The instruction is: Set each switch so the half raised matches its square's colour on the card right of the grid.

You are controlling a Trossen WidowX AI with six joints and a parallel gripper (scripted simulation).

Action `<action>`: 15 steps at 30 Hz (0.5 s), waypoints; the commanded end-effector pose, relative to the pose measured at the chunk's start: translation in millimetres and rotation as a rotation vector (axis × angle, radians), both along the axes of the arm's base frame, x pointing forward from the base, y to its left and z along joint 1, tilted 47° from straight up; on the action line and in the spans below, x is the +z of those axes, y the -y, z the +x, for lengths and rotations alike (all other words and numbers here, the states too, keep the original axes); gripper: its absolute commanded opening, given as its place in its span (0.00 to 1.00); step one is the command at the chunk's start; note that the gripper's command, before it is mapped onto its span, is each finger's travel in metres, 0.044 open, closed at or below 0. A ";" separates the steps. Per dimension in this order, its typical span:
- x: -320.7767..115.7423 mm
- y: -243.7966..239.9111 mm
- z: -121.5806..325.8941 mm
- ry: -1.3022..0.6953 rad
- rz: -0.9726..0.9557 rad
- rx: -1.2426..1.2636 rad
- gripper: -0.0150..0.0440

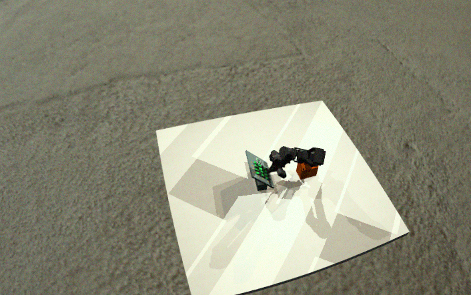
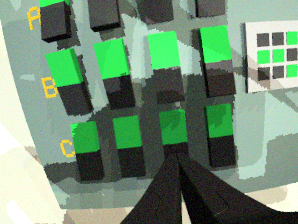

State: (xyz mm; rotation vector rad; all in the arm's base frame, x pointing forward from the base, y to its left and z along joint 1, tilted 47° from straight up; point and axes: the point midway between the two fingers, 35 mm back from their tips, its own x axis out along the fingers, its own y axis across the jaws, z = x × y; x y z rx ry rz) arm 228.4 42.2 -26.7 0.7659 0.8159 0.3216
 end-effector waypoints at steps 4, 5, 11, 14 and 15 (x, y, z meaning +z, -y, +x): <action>-0.8 -0.2 1.1 -0.001 0.000 -0.004 0.25; -0.8 -0.3 1.2 -0.001 0.000 -0.004 0.25; -1.3 -0.7 1.7 -0.001 0.000 -0.004 0.25; -0.6 2.4 0.1 -0.004 -0.006 0.002 0.25; -0.1 6.2 -1.6 -0.010 -0.012 0.004 0.25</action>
